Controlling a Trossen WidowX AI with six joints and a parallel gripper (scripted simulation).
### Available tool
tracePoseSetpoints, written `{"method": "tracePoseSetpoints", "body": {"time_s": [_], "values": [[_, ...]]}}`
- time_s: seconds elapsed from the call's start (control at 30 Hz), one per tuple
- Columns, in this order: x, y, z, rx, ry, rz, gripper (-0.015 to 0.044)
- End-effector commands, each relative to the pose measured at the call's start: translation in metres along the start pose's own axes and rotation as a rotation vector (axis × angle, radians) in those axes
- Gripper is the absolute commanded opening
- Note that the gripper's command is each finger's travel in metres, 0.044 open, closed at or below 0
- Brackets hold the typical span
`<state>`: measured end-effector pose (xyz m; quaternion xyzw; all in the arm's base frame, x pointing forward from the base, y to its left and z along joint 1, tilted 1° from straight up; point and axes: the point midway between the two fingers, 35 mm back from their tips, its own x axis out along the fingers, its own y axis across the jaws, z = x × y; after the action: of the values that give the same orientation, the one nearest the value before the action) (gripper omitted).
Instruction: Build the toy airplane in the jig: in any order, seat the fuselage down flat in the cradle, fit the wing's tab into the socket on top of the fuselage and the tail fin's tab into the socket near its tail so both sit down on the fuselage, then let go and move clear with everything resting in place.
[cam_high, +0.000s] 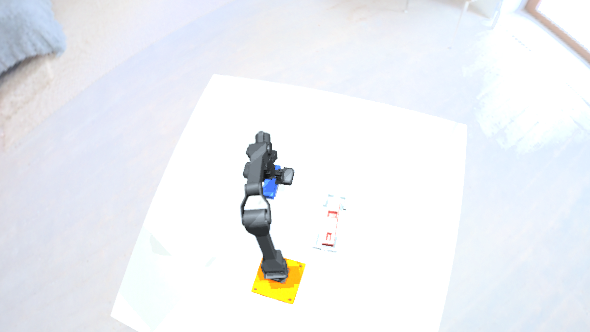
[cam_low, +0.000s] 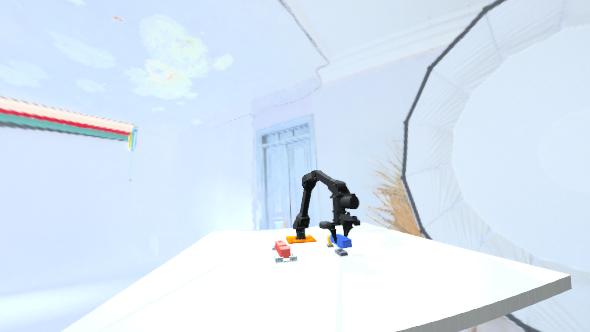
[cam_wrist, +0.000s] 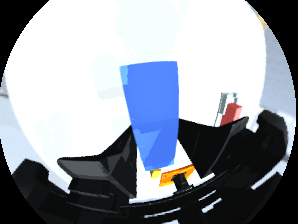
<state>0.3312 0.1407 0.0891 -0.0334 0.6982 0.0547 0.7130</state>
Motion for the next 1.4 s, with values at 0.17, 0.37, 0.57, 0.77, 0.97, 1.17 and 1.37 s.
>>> {"method": "tracePoseSetpoints", "body": {"time_s": [0.17, 0.37, 0.57, 0.77, 0.97, 1.17, 1.37], "values": [[-0.033, 0.001, 0.004, 0.001, -0.011, 0.005, 0.0], [-0.052, 0.001, 0.003, 0.004, -0.012, 0.004, 0.0], [-0.071, 0.001, 0.001, 0.006, -0.01, 0.004, 0.0], [-0.089, 0.0, -0.002, 0.007, -0.008, 0.003, 0.0], [-0.097, -0.001, -0.004, 0.011, -0.008, 0.003, 0.0], [-0.094, -0.018, -0.002, 0.104, -0.008, 0.002, 0.0], [-0.091, -0.038, -0.001, 0.208, -0.008, 0.0, 0.0]]}}
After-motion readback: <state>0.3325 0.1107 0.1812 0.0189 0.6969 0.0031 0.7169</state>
